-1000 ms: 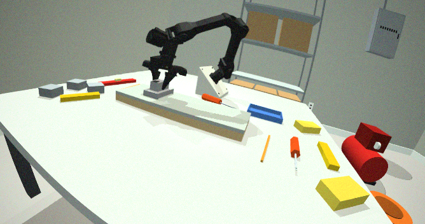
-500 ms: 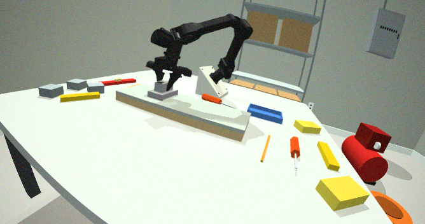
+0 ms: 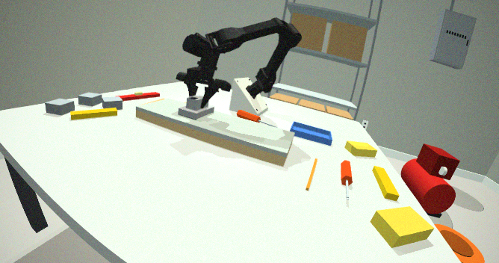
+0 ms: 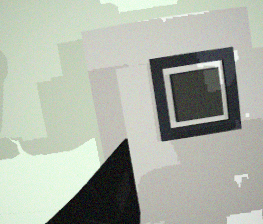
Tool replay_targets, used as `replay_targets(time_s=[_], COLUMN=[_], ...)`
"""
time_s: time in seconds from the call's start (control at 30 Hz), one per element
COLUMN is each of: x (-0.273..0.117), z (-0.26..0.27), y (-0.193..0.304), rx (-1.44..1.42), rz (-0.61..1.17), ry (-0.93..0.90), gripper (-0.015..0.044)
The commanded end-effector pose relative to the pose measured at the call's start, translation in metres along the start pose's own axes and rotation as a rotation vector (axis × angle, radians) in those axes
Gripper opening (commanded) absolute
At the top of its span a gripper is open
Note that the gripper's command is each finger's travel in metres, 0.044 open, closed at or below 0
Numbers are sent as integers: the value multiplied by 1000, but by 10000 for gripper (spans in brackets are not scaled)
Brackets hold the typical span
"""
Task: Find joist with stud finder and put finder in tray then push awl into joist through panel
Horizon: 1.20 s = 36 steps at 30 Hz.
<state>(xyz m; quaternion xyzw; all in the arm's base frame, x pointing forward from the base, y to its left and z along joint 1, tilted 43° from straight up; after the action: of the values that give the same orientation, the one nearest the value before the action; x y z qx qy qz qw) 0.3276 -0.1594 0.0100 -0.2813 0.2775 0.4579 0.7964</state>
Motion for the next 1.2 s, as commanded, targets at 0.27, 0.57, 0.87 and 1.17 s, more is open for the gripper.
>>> replay_targets(time_s=[0.27, 0.57, 0.87, 1.17], x=[0, 0, 0, 0], z=[20, 33, 45, 58], y=[2, 2, 3, 4], rx=[-1, -1, 0, 0], rz=[0, 0, 0, 0], ry=[-7, -7, -8, -9], gripper=[0, 0, 0, 0])
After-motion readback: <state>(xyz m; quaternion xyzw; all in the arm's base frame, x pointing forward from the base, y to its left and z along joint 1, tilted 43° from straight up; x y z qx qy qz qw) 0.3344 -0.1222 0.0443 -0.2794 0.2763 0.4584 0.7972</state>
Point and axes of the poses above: the point midway between the two fingers, 35 mm back from their tips, its own x axis out along the fingers, its own z axis across the jaws, y = z × x, the point moved 5 cm from there along -x, back along the fingers, and after that the axes turned 4 degrees about x, right-handed, at the moved point
